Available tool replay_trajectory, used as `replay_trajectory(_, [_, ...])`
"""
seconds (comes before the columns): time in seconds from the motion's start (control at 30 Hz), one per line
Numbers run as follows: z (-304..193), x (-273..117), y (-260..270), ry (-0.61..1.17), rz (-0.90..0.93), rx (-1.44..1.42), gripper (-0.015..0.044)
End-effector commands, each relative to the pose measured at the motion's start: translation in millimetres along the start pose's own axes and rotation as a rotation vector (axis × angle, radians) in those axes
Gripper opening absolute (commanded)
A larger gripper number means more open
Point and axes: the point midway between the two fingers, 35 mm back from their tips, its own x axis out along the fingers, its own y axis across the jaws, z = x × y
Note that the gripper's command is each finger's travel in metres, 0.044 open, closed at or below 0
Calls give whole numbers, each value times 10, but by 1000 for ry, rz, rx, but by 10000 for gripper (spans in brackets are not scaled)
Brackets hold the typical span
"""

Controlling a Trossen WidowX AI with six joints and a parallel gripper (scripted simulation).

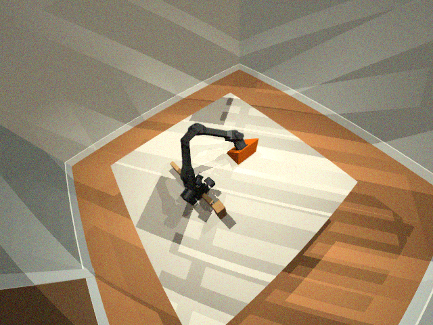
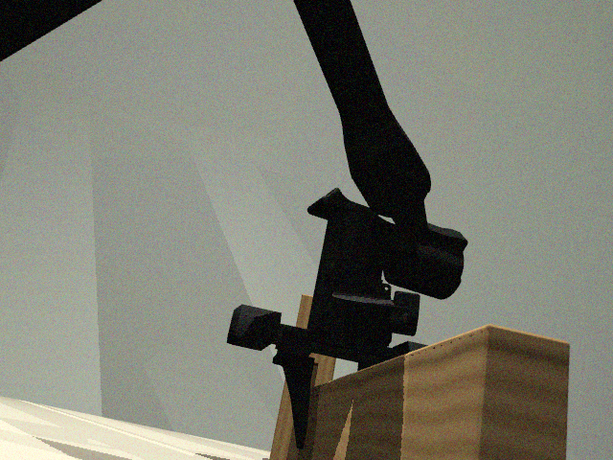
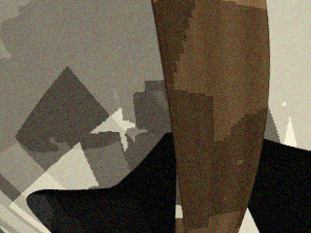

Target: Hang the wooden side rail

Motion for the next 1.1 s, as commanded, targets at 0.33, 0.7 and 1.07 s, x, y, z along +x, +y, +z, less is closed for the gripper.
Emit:
replay_trajectory(0.33, [3,5,-7,-4,0,-1,0])
replay_trajectory(0.7, [-4,-3,-74,-4,0,91,0])
replay_trajectory(1.07, [-12,-3,-128,-4,0,128,0])
